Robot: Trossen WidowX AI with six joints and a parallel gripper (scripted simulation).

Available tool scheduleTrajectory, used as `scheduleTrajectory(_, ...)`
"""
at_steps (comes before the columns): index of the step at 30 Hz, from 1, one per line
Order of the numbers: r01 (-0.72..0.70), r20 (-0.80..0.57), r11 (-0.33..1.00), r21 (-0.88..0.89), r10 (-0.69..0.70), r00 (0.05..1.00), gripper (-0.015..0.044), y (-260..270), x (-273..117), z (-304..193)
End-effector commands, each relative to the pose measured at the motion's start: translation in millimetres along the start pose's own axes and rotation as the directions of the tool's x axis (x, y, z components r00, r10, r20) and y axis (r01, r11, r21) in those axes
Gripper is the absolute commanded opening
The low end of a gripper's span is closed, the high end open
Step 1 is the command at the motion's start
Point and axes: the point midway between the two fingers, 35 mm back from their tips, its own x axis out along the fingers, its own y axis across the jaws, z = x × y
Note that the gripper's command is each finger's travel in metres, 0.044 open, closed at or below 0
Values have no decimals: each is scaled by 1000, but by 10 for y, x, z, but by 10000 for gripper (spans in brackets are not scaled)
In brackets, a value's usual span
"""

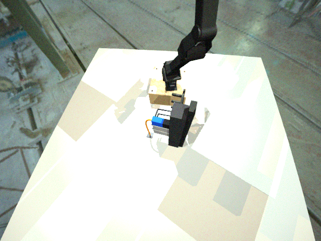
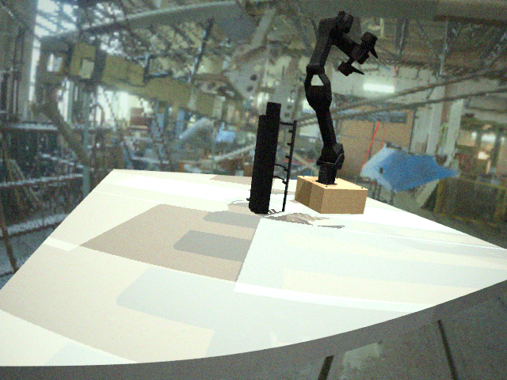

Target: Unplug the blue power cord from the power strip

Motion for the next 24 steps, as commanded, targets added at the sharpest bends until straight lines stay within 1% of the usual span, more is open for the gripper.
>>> scheduleTrajectory(1, 7, -6, 1000, -7, -7, 1000, 374, -9, 15, -13)
scheduleTrajectory(3, 63, -50, 996, -63, -66, 997, 321, -84, 125, -117)
scheduleTrajectory(5, 138, -112, 978, -154, -156, 981, 269, -221, 267, -284)
scheduleTrajectory(9, 246, -212, 903, -352, -333, 919, 164, -572, 452, -638)
scheduleTrajectory(12, 286, -263, 815, -504, -460, 848, 160, -892, 497, -898)
scheduleTrajectory(16, 280, -294, 664, -693, -615, 732, 160, -1378, 431, -1206)
scheduleTrajectory(20, 210, -278, 482, -851, -751, 599, 160, -1914, 231, -1438)
scheduleTrajectory(24, 76, -225, 294, -953, -853, 471, 160, -2448, -89, -1548)
